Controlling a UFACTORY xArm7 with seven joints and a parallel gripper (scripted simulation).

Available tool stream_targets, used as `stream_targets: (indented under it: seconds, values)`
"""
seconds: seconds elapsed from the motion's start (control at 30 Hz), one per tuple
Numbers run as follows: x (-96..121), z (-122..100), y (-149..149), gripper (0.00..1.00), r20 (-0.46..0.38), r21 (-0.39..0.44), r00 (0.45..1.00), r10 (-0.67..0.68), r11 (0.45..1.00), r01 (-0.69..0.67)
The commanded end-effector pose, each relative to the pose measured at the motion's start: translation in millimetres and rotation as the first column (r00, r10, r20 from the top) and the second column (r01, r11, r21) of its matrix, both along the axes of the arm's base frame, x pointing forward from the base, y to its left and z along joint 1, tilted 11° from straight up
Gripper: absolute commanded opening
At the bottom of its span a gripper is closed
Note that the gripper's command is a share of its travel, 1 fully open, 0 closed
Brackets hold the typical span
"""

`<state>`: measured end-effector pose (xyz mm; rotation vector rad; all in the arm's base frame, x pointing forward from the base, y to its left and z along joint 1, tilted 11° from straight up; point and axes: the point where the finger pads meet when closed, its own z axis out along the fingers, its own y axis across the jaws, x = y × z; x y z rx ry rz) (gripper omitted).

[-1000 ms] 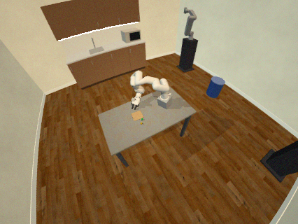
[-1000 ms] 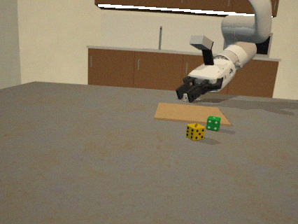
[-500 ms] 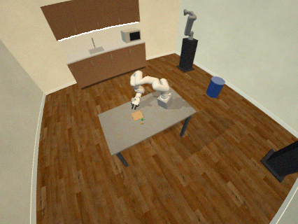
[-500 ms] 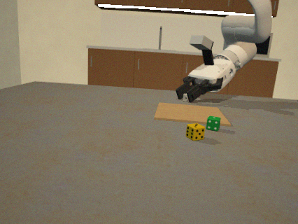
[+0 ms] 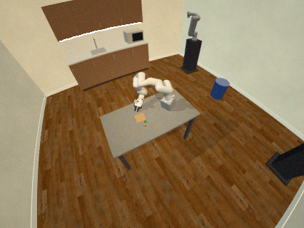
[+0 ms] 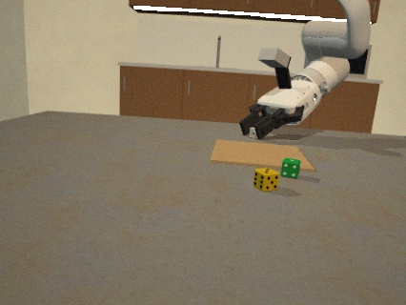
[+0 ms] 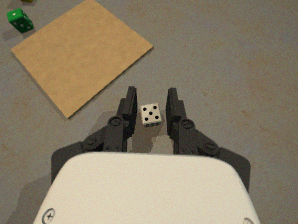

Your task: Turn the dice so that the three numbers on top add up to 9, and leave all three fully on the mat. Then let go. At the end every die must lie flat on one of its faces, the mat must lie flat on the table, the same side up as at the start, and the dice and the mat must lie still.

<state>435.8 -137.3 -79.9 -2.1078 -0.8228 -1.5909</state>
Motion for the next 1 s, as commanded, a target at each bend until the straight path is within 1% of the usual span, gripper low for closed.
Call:
stream_targets:
  seconds: [0.0,0.1,0.5,0.83,0.97]
  values:
    - [-3,2,-4,0.36,0.002,-0.002,1.000,-0.001,1.000,0.001]
    - [-5,3,-6,0.36,0.002,-0.002,1.000,-0.001,1.000,0.001]
    - [-34,15,-30,0.36,0.002,-0.002,1.000,-0.001,1.000,0.001]
    - [-36,16,-32,0.36,0.002,-0.002,1.000,-0.001,1.000,0.001]
    - [-38,24,-32,0.36,0.002,-0.002,1.000,-0.001,1.000,0.001]
